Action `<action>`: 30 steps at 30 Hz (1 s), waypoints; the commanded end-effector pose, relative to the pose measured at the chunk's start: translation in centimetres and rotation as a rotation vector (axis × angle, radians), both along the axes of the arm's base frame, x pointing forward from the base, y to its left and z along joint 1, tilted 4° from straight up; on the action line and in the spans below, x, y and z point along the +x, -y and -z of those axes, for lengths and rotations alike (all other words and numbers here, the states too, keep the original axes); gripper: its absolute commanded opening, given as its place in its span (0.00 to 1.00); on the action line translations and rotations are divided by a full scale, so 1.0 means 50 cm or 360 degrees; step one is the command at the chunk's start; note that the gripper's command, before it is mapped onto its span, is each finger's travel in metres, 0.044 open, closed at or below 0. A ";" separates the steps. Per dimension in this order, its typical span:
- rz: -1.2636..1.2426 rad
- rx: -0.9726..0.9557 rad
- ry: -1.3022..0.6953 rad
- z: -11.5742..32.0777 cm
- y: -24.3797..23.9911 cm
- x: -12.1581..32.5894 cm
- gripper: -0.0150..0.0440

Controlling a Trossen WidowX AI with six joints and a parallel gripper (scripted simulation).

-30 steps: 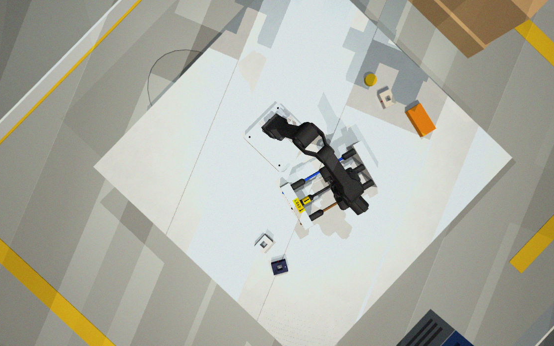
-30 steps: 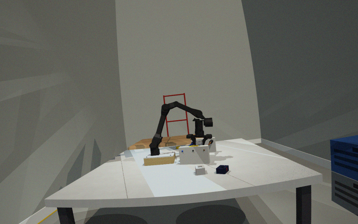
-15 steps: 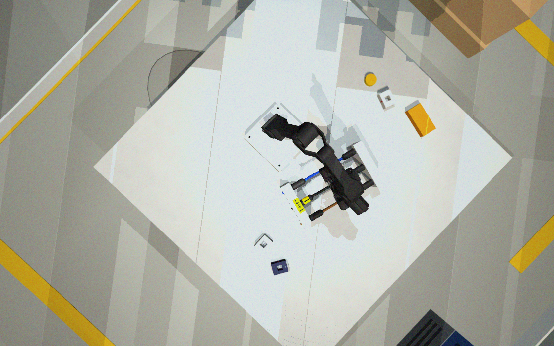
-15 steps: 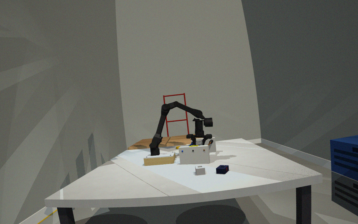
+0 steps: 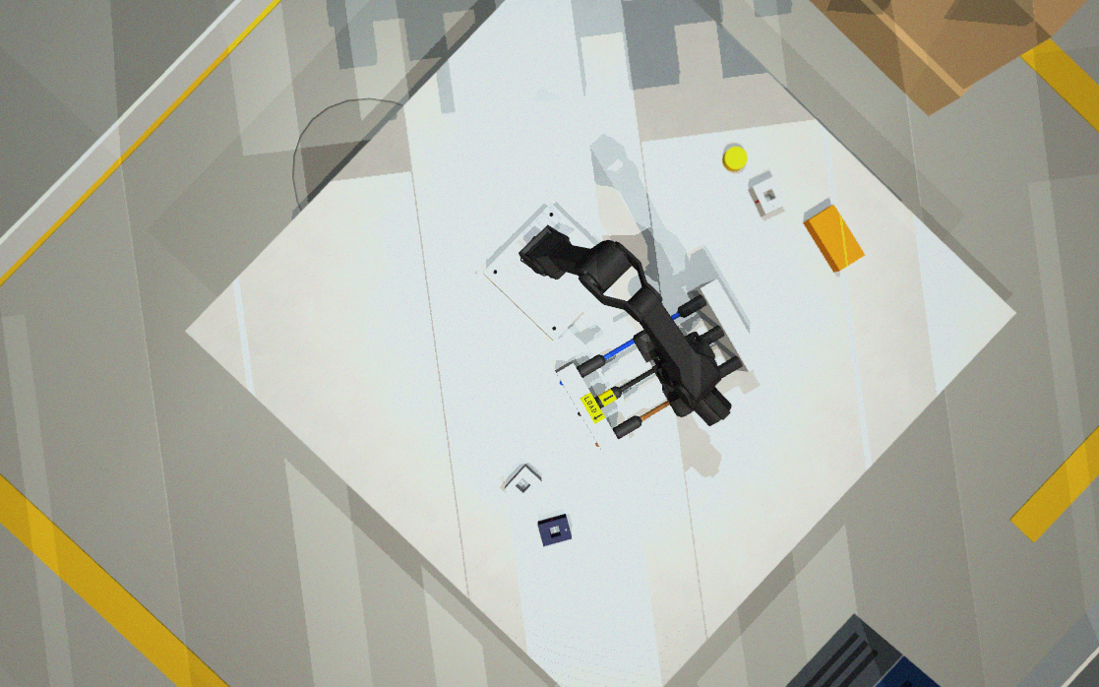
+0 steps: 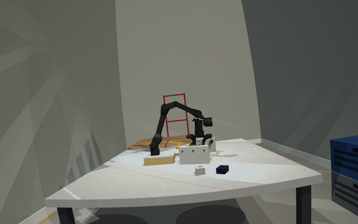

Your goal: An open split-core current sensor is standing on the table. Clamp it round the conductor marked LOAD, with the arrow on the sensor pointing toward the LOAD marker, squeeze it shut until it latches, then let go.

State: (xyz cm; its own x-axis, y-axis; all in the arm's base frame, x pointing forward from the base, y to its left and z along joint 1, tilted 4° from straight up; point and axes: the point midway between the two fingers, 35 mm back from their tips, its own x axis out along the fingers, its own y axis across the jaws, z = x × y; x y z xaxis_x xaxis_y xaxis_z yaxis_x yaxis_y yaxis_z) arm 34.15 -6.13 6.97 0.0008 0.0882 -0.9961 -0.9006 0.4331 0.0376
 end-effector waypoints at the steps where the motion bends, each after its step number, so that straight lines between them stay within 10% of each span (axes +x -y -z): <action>1: 0.0001 0.0000 -0.0001 0.000 0.001 0.001 0.25; 30: -0.0002 -0.0031 0.0079 0.002 -0.005 -0.006 0.30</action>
State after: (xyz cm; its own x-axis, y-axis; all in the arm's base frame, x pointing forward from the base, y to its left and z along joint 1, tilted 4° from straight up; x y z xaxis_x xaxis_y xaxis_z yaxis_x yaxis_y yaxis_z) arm 33.86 -5.90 6.83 0.0502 0.0690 -0.9964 -0.9016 0.4323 -0.0154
